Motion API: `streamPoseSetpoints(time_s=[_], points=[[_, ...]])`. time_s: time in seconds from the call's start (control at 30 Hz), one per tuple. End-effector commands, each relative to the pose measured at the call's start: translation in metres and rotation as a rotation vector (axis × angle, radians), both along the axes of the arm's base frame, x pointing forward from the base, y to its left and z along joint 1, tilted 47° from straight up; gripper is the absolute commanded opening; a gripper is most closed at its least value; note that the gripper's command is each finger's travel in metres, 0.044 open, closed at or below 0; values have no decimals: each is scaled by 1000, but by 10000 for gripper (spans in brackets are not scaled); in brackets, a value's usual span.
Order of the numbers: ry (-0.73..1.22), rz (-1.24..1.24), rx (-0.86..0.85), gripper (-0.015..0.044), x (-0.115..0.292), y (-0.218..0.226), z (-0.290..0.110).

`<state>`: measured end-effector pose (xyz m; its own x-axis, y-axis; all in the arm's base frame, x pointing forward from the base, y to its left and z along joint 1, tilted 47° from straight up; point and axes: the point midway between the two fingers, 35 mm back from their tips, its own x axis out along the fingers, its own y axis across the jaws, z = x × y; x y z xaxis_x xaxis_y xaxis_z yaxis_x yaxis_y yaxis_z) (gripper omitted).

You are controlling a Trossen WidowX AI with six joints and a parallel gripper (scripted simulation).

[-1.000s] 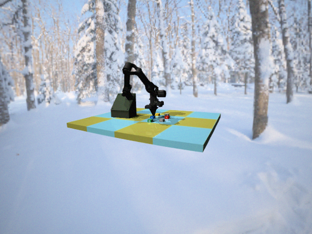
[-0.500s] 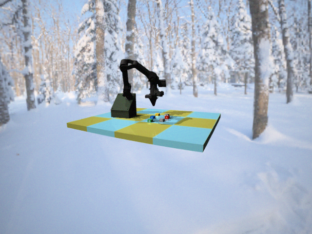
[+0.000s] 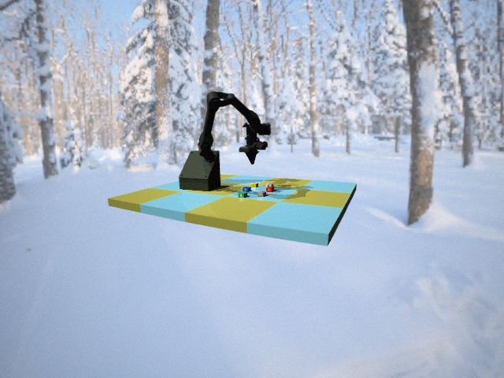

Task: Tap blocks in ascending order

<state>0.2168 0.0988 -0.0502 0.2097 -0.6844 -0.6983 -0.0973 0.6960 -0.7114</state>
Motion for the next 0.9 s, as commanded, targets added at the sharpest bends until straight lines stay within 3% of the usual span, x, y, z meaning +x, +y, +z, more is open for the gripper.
streamPoseSetpoints(time_s=[0.0, 0.13, 0.33, 0.87], points=[[2, -6, -10, 20, -12, 12, -20], [3, -5, -10, 20, -12, 10, -22], [1, -6, -13, 20, 4, -44, -74], [1, -5, -14, 20, 8, -57, -87]])
